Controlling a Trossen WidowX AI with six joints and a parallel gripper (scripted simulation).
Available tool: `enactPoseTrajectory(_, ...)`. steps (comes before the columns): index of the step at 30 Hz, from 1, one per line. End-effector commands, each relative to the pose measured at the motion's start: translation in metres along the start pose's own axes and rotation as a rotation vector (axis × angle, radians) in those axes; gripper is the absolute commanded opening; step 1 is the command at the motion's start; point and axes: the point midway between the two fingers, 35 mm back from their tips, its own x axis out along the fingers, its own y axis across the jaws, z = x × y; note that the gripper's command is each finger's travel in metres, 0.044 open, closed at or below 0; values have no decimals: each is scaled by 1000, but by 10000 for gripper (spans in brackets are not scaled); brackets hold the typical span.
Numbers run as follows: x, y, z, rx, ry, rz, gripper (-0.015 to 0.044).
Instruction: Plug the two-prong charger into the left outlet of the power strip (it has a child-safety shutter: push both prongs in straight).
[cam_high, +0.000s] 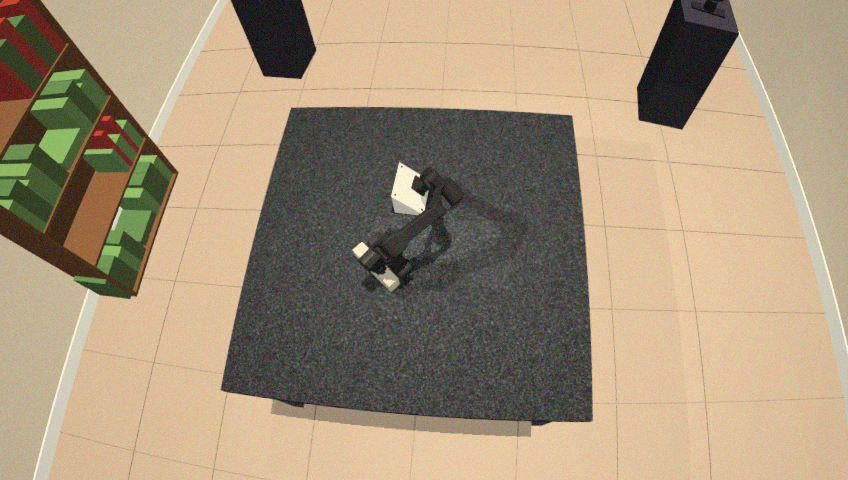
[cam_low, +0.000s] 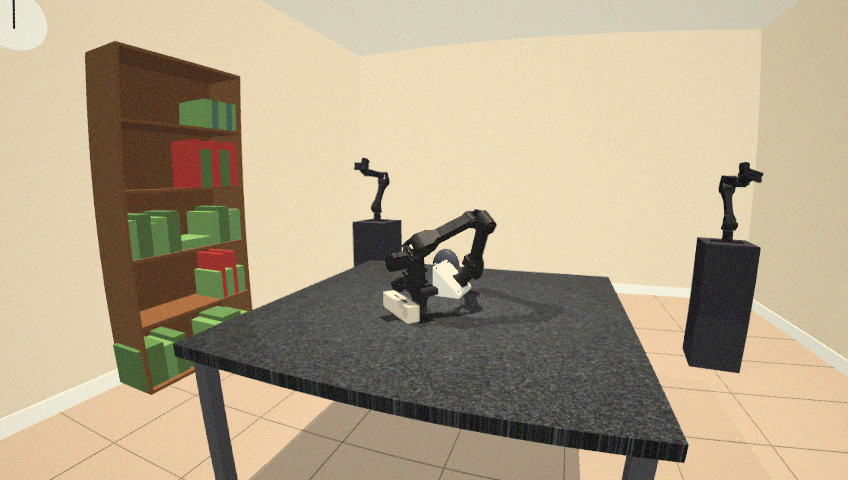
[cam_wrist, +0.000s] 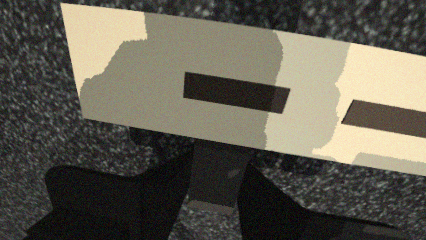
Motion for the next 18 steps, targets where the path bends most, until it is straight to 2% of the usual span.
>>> enactPoseTrajectory(1, -1, 0, 2, -5, -1, -4, 0)
enactPoseTrajectory(18, -2, 0, 8, -5, -2, -4, 0)
